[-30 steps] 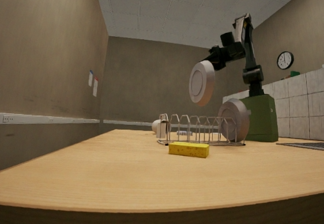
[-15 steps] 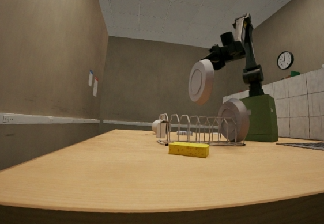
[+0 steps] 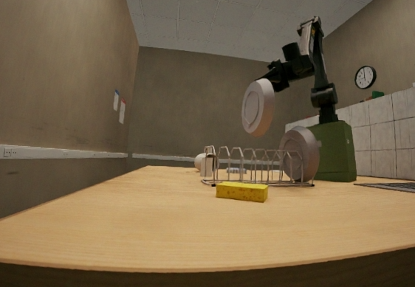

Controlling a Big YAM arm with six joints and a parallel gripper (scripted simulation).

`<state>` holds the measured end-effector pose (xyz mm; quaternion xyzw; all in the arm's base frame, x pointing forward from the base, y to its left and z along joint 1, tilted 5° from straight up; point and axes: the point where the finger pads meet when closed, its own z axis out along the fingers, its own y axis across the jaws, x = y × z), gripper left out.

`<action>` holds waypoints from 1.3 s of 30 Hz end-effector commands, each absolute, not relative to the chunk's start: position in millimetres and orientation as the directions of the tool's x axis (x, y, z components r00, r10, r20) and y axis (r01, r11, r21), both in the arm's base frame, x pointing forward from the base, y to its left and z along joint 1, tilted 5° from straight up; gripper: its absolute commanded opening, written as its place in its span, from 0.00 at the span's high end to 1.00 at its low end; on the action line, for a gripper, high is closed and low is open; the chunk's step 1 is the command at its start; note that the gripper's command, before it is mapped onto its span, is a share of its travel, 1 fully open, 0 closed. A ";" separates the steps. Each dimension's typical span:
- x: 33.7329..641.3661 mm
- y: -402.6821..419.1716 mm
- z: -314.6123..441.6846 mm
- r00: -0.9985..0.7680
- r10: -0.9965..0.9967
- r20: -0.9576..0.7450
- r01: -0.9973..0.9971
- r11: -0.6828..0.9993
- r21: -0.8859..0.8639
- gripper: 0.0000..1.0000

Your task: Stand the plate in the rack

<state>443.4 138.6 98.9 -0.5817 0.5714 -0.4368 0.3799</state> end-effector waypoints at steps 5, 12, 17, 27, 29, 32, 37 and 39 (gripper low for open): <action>446.9 133.3 92.5 -0.043 -0.997 0.072 -0.313 -0.055 -0.948 1.00; 453.8 135.8 91.9 -0.044 -0.997 0.062 -0.299 -0.046 -0.953 1.00; 447.9 133.2 81.0 -0.041 -0.997 0.073 -0.313 -0.056 -0.948 1.00; 455.6 137.2 95.2 -0.043 -0.998 0.051 -0.279 -0.037 -0.960 1.00; 455.6 137.2 95.2 -0.043 -0.998 0.051 -0.279 -0.037 -0.960 1.00; 455.6 137.2 95.2 -0.043 -0.998 0.051 -0.279 -0.037 -0.960 1.00; 455.2 136.8 91.0 -0.043 -0.998 0.056 -0.286 -0.041 -0.957 1.00; 454.4 135.9 83.8 -0.043 -0.997 0.063 -0.299 -0.047 -0.953 1.00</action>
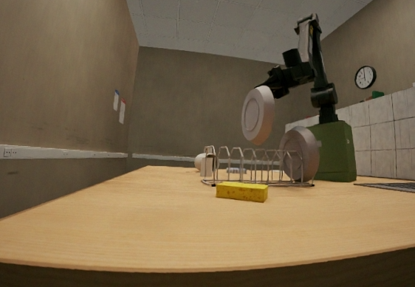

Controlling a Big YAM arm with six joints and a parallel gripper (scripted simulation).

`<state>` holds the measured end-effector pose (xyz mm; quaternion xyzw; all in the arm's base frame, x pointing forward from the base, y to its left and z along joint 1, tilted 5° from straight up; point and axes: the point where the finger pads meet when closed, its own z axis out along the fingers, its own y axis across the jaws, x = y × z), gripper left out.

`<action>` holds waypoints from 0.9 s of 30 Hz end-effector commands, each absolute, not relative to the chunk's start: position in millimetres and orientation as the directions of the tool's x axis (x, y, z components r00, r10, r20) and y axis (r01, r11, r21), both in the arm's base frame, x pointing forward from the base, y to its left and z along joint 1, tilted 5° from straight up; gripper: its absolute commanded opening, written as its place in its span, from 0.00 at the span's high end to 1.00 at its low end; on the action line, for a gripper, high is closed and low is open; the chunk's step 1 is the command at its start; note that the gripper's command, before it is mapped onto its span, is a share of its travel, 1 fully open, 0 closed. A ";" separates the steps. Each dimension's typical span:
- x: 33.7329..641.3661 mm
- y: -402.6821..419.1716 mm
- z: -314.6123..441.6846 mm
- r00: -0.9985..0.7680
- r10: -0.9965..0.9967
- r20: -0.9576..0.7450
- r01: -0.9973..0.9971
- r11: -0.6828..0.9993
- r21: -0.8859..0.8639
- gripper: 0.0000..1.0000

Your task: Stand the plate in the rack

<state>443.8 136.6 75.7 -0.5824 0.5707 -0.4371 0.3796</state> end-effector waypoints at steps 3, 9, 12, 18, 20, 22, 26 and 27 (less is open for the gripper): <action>453.8 134.9 81.7 -0.044 -0.997 0.065 -0.300 -0.048 -0.953 1.00; 450.7 132.6 72.9 -0.044 -0.997 0.069 -0.308 -0.053 -0.950 1.00; 448.8 131.3 66.6 -0.043 -0.996 0.073 -0.312 -0.056 -0.948 1.00; 452.1 132.0 59.8 -0.043 -0.997 0.069 -0.306 -0.052 -0.951 1.00; 452.1 131.9 58.3 -0.043 -0.997 0.069 -0.306 -0.052 -0.951 1.00; 453.4 134.6 71.5 -0.041 -0.998 0.053 -0.278 -0.040 -0.960 1.00; 453.4 132.2 53.9 -0.044 -0.997 0.067 -0.303 -0.050 -0.952 1.00; 453.4 131.9 53.2 -0.044 -0.997 0.067 -0.303 -0.051 -0.952 1.00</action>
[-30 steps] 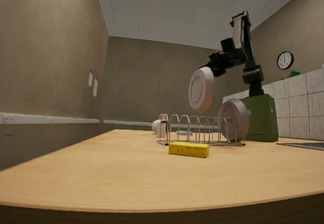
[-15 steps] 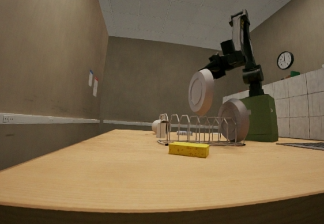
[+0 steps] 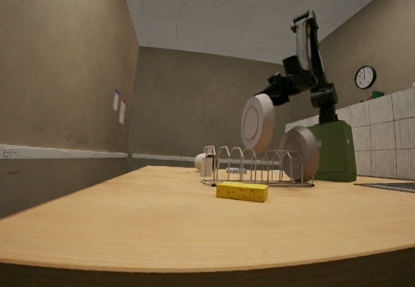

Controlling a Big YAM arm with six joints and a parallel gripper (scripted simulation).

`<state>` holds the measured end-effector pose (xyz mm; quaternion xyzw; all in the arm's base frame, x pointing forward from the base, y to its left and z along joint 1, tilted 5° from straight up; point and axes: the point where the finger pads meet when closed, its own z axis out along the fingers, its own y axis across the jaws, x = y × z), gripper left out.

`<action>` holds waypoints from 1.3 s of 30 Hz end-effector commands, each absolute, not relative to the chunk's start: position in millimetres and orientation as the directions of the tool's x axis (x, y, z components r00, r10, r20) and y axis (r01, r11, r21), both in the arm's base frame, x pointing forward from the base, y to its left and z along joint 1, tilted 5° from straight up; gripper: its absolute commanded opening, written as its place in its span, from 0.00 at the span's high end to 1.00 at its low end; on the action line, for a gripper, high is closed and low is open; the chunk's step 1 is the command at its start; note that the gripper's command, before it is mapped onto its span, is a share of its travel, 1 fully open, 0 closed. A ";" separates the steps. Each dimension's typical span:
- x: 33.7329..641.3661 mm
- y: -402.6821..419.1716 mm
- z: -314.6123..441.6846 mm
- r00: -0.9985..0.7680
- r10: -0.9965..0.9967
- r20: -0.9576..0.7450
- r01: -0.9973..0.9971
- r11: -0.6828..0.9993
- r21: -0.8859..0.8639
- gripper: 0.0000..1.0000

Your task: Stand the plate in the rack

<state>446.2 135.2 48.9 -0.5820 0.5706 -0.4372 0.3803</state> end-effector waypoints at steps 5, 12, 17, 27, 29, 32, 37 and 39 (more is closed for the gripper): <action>455.2 133.8 66.2 -0.044 -0.998 0.050 -0.275 -0.036 -0.961 1.00; 454.8 133.5 63.0 -0.044 -0.998 0.053 -0.281 -0.039 -0.959 1.00; 454.7 133.5 62.5 -0.044 -0.998 0.054 -0.282 -0.039 -0.959 1.00; 453.2 131.6 46.1 -0.043 -0.997 0.068 -0.304 -0.052 -0.951 1.00; 454.9 133.2 57.4 -0.043 -0.998 0.054 -0.280 -0.040 -0.959 1.00; 453.3 130.7 40.7 -0.044 -0.997 0.067 -0.304 -0.051 -0.951 1.00; 455.0 131.1 34.1 -0.043 -0.997 0.067 -0.301 -0.051 -0.952 1.00; 455.8 131.5 31.6 -0.043 -0.997 0.066 -0.299 -0.050 -0.953 1.00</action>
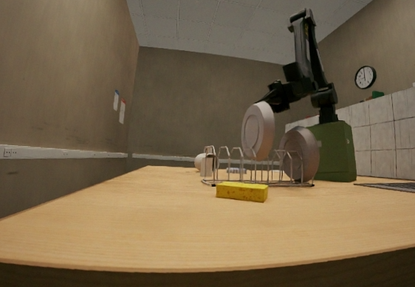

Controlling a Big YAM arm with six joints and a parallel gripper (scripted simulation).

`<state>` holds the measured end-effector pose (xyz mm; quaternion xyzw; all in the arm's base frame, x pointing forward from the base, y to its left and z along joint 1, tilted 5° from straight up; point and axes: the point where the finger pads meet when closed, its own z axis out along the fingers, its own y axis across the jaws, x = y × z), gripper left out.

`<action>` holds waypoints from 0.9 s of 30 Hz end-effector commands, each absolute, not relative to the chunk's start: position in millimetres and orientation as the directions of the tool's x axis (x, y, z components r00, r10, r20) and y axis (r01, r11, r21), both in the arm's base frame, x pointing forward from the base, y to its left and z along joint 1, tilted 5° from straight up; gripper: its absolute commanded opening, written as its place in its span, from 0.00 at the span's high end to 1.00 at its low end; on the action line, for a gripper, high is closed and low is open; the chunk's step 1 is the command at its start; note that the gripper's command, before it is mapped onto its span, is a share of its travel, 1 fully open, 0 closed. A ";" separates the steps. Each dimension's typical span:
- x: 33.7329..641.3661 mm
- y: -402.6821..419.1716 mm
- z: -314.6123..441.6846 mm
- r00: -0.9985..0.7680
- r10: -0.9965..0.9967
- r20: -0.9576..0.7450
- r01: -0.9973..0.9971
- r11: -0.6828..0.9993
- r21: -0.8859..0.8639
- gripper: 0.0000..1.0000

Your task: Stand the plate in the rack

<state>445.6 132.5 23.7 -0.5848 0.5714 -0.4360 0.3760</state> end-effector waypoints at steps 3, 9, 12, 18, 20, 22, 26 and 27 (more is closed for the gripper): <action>457.5 131.3 28.8 -0.044 -0.997 0.064 -0.296 -0.048 -0.954 1.00; 460.2 133.6 34.1 -0.043 -0.998 0.052 -0.278 -0.038 -0.960 1.00; 459.3 132.3 25.2 -0.044 -0.997 0.061 -0.292 -0.045 -0.955 1.00; 461.9 133.6 37.9 -0.045 -0.998 0.046 -0.267 -0.032 -0.963 1.00; 461.9 133.6 37.9 -0.045 -0.998 0.046 -0.267 -0.032 -0.963 1.00; 461.9 133.6 37.9 -0.045 -0.998 0.046 -0.267 -0.032 -0.963 1.00; 461.9 133.6 37.4 -0.045 -0.998 0.047 -0.268 -0.033 -0.963 1.00; 461.8 133.5 36.1 -0.045 -0.998 0.048 -0.270 -0.034 -0.962 1.00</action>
